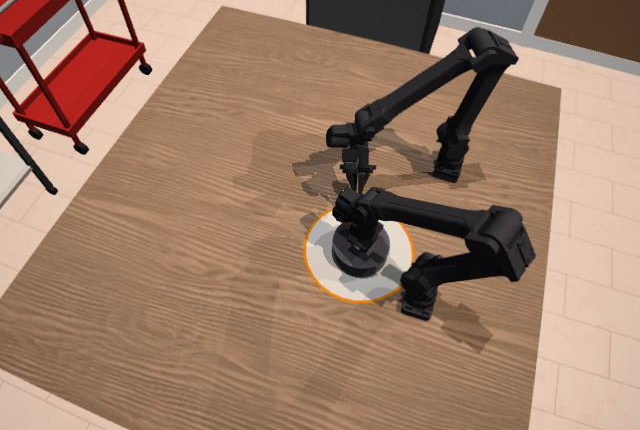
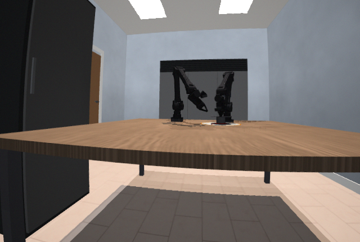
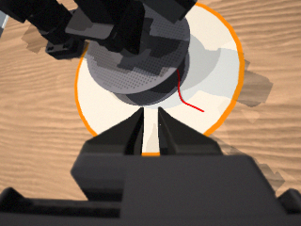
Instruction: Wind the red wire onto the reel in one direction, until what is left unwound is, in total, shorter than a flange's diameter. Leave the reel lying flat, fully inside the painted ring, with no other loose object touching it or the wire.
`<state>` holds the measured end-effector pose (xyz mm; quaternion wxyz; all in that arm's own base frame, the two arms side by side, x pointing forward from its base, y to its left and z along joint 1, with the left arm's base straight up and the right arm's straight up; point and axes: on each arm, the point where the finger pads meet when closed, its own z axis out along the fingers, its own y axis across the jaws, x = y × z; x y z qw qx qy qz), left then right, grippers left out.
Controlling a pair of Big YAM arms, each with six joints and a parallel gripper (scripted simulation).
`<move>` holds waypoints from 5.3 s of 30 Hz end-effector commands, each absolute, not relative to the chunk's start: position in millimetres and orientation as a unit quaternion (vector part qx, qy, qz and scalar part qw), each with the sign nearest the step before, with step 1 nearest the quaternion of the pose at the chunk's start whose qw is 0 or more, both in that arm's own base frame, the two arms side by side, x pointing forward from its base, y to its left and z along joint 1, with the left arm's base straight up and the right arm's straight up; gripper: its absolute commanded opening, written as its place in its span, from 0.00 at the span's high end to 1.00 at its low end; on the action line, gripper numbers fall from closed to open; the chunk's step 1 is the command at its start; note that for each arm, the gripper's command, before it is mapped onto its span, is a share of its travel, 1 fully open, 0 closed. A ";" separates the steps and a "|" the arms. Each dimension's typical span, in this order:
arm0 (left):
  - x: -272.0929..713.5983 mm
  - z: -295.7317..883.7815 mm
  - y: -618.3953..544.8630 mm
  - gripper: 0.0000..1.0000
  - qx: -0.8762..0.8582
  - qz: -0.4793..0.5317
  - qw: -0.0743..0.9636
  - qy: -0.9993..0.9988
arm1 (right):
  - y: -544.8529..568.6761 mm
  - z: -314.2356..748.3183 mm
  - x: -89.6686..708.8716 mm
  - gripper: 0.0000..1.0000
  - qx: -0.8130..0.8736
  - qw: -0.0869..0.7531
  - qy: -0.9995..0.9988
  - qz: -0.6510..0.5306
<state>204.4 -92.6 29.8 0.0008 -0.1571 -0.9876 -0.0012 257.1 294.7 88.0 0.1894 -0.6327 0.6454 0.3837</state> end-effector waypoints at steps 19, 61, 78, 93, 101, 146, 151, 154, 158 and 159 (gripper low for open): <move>210.1 33.3 -93.3 1.00 -0.158 0.000 0.000 -0.987 | 250.3 171.0 200.5 0.85 -0.604 0.318 0.705 0.194; 210.1 33.3 -93.3 1.00 -0.158 0.000 0.000 -0.987 | 236.6 212.5 201.5 0.85 -0.571 0.375 0.726 0.078; 220.2 78.0 -98.0 1.00 -0.158 0.000 0.000 -0.987 | 236.7 212.5 201.9 0.85 -0.571 0.375 0.726 0.078; 223.5 104.2 -99.5 1.00 -0.158 0.000 0.000 -0.987 | 236.7 212.5 201.9 0.85 -0.571 0.375 0.726 0.078; 220.1 107.3 -97.9 1.00 -0.158 0.003 -0.010 -0.987 | 236.7 212.5 201.9 0.85 -0.571 0.375 0.726 0.078; 151.2 282.8 -16.7 1.00 -0.293 -0.009 -0.345 -0.892 | 236.7 212.5 201.9 0.85 -0.571 0.375 0.726 0.078; 182.5 228.2 72.6 1.00 -0.338 -0.047 -0.298 -0.891 | 236.7 212.5 201.9 0.85 -0.571 0.375 0.726 0.078; 118.1 164.9 59.7 1.00 -0.313 -0.085 -0.240 -0.915 | 236.7 212.5 201.9 0.85 -0.571 0.375 0.726 0.078; 112.3 166.2 66.1 1.00 -0.327 -0.064 -0.168 -0.928 | 236.7 212.5 201.9 0.85 -0.571 0.375 0.726 0.078; 117.7 176.5 71.1 1.00 -0.341 -0.062 -0.163 -0.924 | 236.7 212.5 201.9 0.85 -0.571 0.375 0.726 0.078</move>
